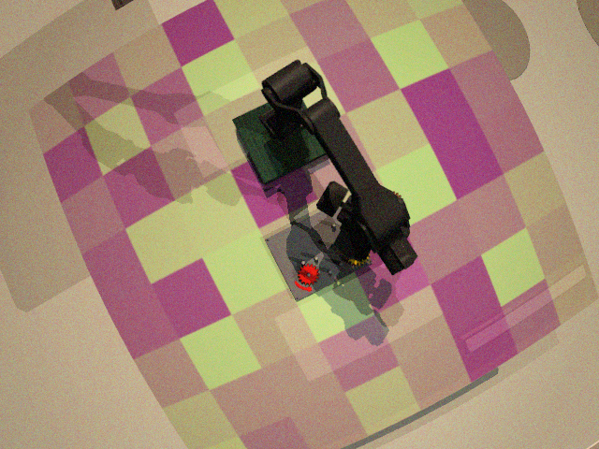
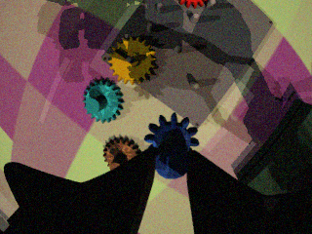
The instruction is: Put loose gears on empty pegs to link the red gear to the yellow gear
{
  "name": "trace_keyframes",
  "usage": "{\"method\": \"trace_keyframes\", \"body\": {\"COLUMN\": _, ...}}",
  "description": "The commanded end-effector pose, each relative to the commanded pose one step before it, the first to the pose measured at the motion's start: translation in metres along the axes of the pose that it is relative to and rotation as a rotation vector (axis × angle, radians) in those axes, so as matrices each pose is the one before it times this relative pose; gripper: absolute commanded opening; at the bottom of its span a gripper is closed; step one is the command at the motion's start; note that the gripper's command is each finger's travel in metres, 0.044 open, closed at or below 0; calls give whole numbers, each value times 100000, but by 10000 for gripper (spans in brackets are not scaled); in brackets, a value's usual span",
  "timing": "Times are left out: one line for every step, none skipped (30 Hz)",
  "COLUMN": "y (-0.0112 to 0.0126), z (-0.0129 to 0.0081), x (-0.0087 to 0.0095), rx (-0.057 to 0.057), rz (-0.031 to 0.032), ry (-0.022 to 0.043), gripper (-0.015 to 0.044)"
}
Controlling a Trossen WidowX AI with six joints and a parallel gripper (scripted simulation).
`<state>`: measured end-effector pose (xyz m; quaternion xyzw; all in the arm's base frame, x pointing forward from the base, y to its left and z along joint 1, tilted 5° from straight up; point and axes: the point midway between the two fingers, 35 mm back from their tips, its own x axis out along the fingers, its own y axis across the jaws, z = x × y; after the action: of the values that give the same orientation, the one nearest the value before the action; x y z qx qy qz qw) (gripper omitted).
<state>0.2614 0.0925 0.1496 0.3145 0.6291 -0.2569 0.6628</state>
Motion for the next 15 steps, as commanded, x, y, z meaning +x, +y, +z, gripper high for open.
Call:
{"method": "trace_keyframes", "body": {"y": 108, "z": 861, "x": 250, "rx": -341, "rz": 427, "ry": -184, "gripper": 0}}
{"method": "trace_keyframes", "body": {"y": -10, "z": 222, "x": 99, "rx": -103, "rz": -64, "ry": -80, "gripper": 0}}
{"method": "trace_keyframes", "body": {"y": -12, "z": 223, "x": 100, "rx": -103, "rz": -65, "ry": -79, "gripper": 0}}
{"method": "trace_keyframes", "body": {"y": -14, "z": 223, "x": 100, "rx": -103, "rz": -66, "ry": -78, "gripper": 0}}
{"method": "trace_keyframes", "body": {"y": -13, "z": 227, "x": 94, "rx": 285, "rz": 5, "ry": -17, "gripper": 0}}
{"method": "trace_keyframes", "body": {"y": -15, "z": 227, "x": 94, "rx": 285, "rz": 6, "ry": -17, "gripper": 0}}
{"method": "trace_keyframes", "body": {"y": -16, "z": 228, "x": 94, "rx": 285, "rz": 6, "ry": -17, "gripper": 0}}
{"method": "trace_keyframes", "body": {"y": -18, "z": 228, "x": 94, "rx": 285, "rz": 6, "ry": -17, "gripper": 0}}
{"method": "trace_keyframes", "body": {"y": -20, "z": 228, "x": 94, "rx": 285, "rz": 7, "ry": -17, "gripper": 0}}
{"method": "trace_keyframes", "body": {"y": -21, "z": 229, "x": 95, "rx": 285, "rz": 7, "ry": -18, "gripper": 0}}
{"method": "trace_keyframes", "body": {"y": -23, "z": 229, "x": 95, "rx": 285, "rz": 7, "ry": -18, "gripper": 0}}
{"method": "trace_keyframes", "body": {"y": -25, "z": 230, "x": 95, "rx": 285, "rz": 7, "ry": -18, "gripper": 0}}
{"method": "trace_keyframes", "body": {"y": -29, "z": 231, "x": 94, "rx": 14, "rz": -29, "ry": -236, "gripper": 0}}
{"method": "trace_keyframes", "body": {"y": -31, "z": 233, "x": 96, "rx": 14, "rz": -32, "ry": -238, "gripper": 0}}
{"method": "trace_keyframes", "body": {"y": -27, "z": 192, "x": 79, "rx": 11, "rz": -28, "ry": -195, "gripper": 0}}
